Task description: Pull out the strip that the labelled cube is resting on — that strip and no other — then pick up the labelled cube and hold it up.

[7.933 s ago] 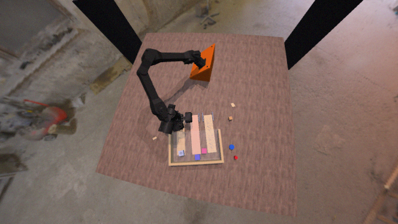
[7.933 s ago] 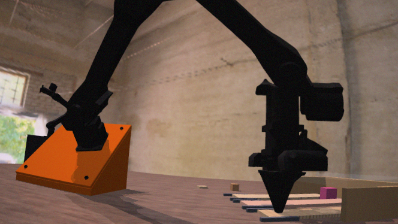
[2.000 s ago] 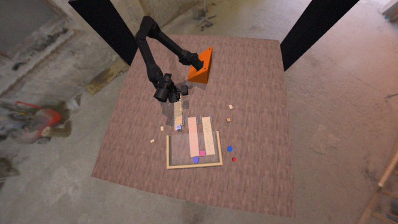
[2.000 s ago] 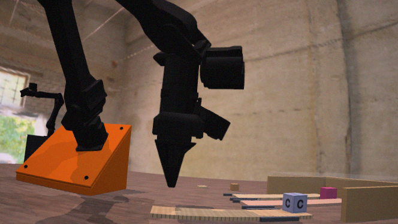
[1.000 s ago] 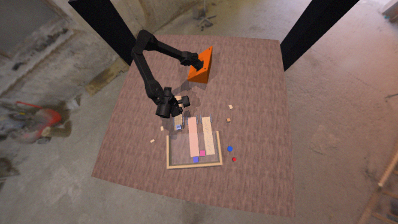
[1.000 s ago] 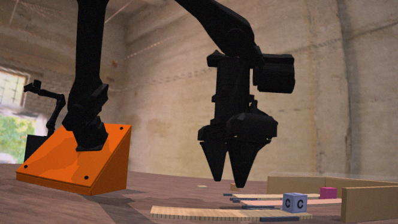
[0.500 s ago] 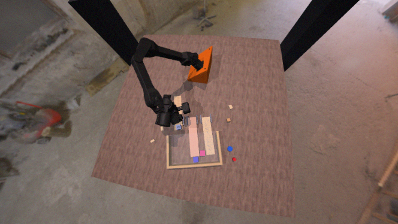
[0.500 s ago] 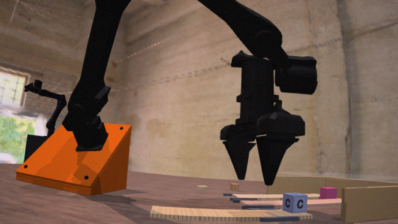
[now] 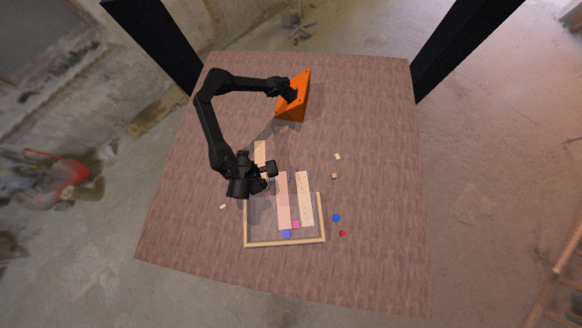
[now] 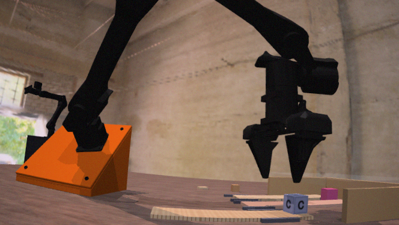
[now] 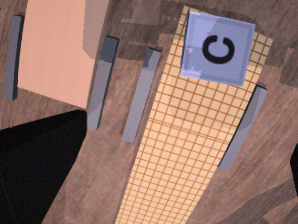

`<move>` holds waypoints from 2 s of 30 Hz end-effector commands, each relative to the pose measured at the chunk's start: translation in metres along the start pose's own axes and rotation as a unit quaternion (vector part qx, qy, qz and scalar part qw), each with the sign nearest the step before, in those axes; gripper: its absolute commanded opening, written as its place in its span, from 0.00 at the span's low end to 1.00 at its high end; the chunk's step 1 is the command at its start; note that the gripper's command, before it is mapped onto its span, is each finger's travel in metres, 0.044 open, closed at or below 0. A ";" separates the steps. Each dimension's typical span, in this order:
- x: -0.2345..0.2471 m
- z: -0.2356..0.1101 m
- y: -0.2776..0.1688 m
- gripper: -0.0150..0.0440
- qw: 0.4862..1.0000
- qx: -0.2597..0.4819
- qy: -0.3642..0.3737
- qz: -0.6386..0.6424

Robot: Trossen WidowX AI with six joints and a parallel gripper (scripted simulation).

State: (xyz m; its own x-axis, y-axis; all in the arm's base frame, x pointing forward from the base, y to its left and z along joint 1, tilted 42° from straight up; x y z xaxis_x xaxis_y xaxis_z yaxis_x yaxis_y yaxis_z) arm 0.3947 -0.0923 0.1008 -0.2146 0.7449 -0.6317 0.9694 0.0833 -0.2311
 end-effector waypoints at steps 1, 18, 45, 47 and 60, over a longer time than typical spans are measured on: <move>-0.001 -0.003 0.015 1.00 1.000 -0.002 0.000 0.002; -0.004 0.008 0.032 0.68 1.000 -0.003 0.000 0.002; -0.004 0.049 0.032 0.68 1.000 -0.002 -0.001 0.002; -0.004 0.049 0.032 0.68 1.000 -0.002 -0.001 0.002; -0.006 0.047 0.032 0.37 1.000 -0.003 0.001 0.007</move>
State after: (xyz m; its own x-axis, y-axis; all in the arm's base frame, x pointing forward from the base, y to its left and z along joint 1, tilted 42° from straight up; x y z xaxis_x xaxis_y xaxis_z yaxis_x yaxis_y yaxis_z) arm 0.4214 -0.1252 0.0621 -0.2016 0.7469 -0.6337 0.9727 0.0769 -0.2188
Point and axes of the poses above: the point midway between the two fingers, 35 mm back from their tips, its own z axis out along the fingers, its own x axis across the jaws, y = z × x, the point moved 7 cm from there along -z, back along the fingers, and after that the axes turned 4 degrees about z, right-handed, at the moved point
